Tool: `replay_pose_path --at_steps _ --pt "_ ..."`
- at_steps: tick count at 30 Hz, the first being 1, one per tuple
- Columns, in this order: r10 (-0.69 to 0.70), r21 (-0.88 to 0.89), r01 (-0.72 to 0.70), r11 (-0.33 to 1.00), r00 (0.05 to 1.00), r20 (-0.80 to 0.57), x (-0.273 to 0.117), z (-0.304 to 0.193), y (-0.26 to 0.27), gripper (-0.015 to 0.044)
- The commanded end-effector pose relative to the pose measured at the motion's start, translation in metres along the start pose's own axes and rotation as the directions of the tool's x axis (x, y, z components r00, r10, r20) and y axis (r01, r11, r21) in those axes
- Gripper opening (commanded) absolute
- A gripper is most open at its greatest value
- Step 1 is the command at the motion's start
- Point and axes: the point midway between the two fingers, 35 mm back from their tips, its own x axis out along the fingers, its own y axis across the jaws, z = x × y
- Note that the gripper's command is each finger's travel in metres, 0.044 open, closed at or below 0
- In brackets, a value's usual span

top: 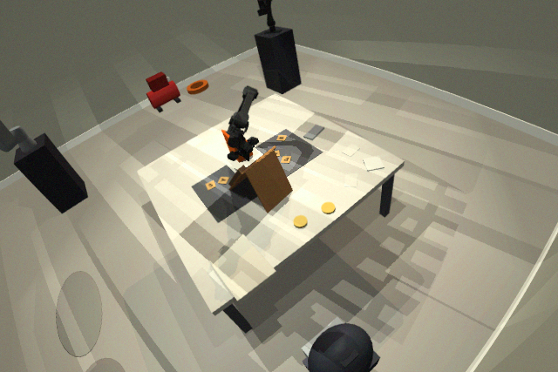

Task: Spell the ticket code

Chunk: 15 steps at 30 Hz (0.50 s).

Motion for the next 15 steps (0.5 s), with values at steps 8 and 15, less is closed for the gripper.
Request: replay_pose_path --at_steps 8,15 --pt "-0.002 -0.002 0.002 1.0 1.0 -0.005 0.0047 0.0058 -0.0011 0.0" --pt "-0.002 -0.002 0.002 1.0 1.0 -0.005 0.0077 0.0077 -0.0013 0.0"
